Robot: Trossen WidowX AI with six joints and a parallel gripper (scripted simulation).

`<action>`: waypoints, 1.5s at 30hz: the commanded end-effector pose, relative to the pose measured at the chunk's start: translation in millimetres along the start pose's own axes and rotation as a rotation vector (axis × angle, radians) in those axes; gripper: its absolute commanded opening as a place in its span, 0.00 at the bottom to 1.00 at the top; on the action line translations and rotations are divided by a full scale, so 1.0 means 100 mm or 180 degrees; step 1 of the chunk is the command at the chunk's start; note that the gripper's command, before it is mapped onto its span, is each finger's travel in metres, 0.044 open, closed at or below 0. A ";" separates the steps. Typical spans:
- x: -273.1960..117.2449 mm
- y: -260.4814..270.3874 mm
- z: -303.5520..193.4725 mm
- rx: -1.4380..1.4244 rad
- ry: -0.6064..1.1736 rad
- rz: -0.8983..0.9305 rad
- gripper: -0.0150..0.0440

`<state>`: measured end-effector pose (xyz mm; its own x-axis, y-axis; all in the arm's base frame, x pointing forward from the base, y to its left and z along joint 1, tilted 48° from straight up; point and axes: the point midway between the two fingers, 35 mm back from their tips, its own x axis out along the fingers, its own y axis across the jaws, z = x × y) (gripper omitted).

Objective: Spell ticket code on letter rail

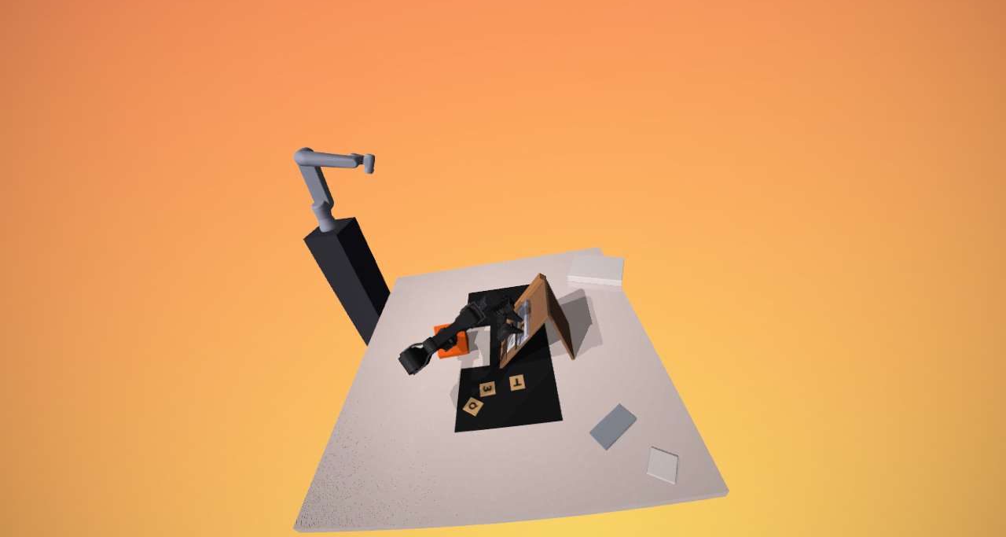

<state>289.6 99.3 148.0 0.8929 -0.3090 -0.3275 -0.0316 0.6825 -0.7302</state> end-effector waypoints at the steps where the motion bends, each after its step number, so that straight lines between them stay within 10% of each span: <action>1: 0.00 0.03 0.00 0.0017 -0.0003 -0.0007 0.25; 45: 0.00 0.27 0.01 0.0020 -0.0004 -0.0005 0.25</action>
<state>288.7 116.1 129.6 0.8923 -0.3091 -0.3291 -0.0331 0.6821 -0.7305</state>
